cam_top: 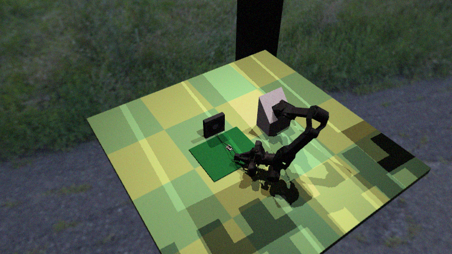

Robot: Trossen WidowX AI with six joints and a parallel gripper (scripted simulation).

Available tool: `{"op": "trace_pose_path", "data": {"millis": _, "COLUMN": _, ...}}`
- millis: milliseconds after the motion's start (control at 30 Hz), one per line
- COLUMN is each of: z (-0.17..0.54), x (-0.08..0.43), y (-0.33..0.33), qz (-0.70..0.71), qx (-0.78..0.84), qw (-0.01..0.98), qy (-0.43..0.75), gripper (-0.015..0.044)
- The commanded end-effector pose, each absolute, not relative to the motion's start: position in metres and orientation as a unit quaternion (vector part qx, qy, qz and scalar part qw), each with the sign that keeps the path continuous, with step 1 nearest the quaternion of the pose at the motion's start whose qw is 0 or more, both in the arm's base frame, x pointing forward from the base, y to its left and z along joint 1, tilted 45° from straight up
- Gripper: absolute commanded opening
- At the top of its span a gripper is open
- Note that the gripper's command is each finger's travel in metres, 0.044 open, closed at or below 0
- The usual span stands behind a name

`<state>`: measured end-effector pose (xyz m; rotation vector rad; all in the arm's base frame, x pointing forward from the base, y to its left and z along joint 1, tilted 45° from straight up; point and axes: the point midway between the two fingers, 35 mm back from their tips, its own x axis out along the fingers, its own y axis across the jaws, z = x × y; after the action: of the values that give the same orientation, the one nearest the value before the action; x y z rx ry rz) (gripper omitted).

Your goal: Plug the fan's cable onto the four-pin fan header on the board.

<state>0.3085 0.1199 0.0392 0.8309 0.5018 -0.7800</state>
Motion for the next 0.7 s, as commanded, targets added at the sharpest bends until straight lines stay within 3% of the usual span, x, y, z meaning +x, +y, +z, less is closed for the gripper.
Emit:
{"op": "trace_pose_path", "data": {"millis": 0, "z": 0.0379, "x": 0.3104, "y": 0.1229, "qz": -0.366, "qx": 0.393, "qw": 0.812, "qy": 0.229, "gripper": 0.0000}}
{"op": "trace_pose_path", "data": {"millis": 667, "z": 0.0299, "x": 0.3081, "y": 0.1286, "qz": -0.365, "qx": 0.389, "qw": 0.812, "qy": 0.235, "gripper": 0.0000}}
